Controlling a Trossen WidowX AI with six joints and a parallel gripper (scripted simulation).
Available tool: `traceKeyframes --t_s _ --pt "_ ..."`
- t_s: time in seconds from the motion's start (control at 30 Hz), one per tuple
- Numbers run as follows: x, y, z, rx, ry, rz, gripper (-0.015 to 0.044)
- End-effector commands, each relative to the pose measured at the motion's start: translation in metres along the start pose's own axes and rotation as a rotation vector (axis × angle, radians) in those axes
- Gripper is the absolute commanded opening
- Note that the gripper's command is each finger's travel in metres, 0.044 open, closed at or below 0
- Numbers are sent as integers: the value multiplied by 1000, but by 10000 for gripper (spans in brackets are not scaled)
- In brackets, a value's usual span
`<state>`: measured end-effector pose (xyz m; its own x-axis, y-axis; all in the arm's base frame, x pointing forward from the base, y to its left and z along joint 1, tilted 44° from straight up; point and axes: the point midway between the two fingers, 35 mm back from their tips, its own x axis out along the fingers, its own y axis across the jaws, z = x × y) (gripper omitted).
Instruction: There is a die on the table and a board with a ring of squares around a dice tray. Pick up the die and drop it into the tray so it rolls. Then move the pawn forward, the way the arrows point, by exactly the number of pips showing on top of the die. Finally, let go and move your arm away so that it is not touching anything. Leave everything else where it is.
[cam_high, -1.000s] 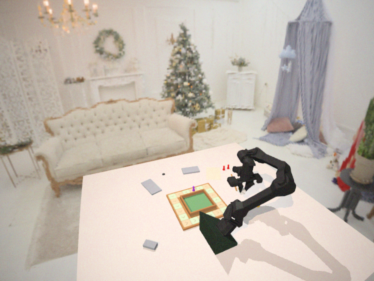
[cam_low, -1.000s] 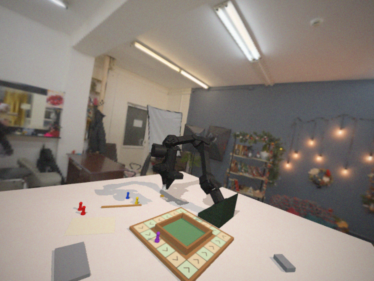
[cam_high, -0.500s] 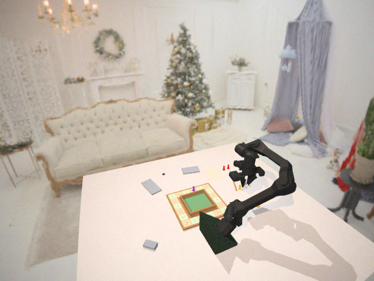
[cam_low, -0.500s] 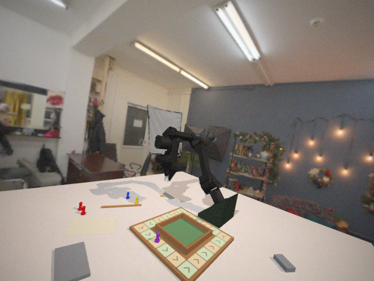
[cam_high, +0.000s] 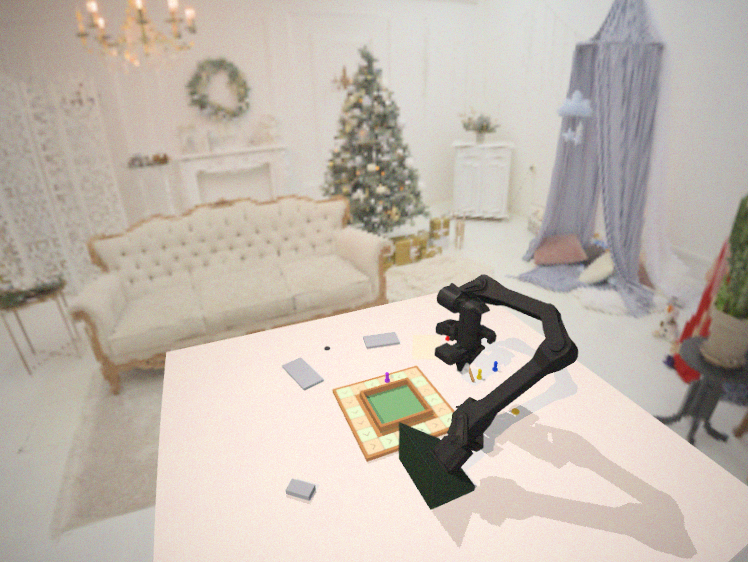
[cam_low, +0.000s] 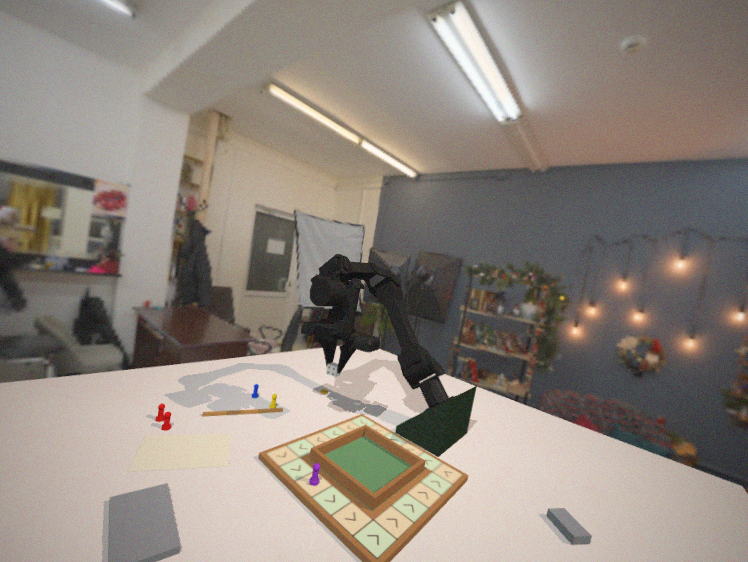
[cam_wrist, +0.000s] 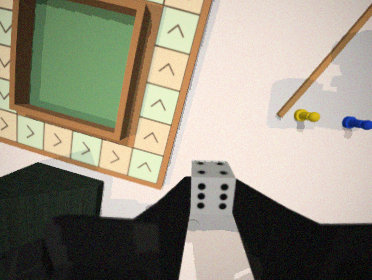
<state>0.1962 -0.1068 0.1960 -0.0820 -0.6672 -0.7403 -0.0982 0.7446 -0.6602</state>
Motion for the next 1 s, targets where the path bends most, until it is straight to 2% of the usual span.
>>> traceKeyframes --t_s 0.0,0.97 --pt "3 12 13 -107 3 -1 0" --pt "30 129 90 -1059 17 5 0"
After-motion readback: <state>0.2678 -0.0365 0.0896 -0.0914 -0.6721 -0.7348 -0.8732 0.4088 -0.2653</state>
